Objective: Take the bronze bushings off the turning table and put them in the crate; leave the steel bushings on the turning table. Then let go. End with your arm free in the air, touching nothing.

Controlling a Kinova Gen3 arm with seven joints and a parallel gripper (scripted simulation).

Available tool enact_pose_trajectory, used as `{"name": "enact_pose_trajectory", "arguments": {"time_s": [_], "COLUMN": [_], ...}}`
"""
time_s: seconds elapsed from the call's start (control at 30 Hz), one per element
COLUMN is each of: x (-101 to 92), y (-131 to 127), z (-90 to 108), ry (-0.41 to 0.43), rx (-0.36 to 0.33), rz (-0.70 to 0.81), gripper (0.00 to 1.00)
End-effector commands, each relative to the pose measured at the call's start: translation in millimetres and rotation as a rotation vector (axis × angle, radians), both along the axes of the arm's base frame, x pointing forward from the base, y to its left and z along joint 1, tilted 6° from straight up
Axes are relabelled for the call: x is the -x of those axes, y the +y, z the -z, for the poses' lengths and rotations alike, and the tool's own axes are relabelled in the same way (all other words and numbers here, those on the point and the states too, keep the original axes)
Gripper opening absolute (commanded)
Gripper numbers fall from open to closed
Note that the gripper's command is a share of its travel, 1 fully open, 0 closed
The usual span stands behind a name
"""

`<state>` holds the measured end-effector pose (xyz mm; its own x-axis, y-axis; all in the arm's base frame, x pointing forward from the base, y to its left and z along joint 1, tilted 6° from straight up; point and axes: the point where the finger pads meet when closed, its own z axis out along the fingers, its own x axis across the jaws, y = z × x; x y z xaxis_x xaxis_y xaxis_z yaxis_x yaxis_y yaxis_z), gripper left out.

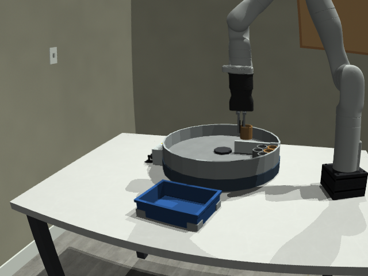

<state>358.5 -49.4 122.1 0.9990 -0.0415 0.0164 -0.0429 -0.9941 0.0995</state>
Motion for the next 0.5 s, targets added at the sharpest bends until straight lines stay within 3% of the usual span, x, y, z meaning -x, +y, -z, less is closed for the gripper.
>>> {"name": "enact_pose_trajectory", "arguments": {"time_s": [0.0,0.1,0.47], "x": [-11.6,-29.2,-29.2], "y": [18.2,46.5,46.5], "z": [1.2,3.7,3.7], "ry": [-0.002,-0.002,-0.002], "rx": [-0.001,-0.001,-0.001], "rz": [-0.007,-0.007,-0.007], "gripper": [0.00,0.00,0.00]}}
